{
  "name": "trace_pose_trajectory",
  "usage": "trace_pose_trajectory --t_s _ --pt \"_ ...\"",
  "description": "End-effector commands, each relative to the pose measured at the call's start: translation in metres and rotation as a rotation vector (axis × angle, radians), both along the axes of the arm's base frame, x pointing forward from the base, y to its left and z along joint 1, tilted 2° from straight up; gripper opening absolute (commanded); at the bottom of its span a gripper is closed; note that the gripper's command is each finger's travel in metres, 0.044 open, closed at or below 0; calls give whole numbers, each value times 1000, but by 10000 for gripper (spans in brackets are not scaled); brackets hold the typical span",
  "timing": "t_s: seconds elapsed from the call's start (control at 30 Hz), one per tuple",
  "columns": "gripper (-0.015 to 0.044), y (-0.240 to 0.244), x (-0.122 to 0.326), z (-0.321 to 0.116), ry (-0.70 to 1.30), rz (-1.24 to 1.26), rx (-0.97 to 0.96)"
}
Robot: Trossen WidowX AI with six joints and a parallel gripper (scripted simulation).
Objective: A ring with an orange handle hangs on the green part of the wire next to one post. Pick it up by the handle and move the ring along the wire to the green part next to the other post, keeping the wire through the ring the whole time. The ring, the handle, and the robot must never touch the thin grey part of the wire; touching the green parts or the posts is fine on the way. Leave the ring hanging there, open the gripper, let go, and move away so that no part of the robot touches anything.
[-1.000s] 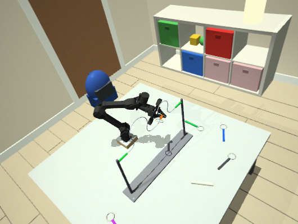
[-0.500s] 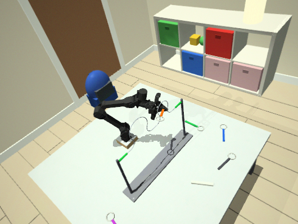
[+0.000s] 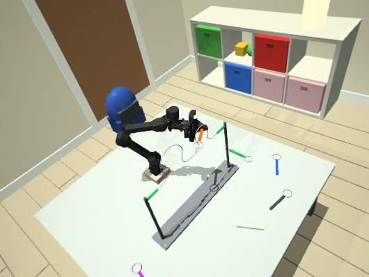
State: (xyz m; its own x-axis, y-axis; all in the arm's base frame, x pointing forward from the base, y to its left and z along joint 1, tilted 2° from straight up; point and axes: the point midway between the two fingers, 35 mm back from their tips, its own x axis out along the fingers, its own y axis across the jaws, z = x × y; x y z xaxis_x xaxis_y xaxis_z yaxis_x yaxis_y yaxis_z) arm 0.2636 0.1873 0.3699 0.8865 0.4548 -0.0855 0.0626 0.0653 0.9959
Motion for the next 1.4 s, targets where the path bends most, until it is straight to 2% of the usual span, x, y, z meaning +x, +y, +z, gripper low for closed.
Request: trace_pose_trajectory --t_s 0.0,0.4,0.7,0.97,1.37 --pt "-150 0 -2 17 -9 8 93" --pt "-150 -6 -3 46 -14 17 271" --pt "-150 -11 -4 58 -16 19 316" --pt "-150 -13 -4 61 -15 17 275" --pt "-150 -12 -4 52 -9 8 91"
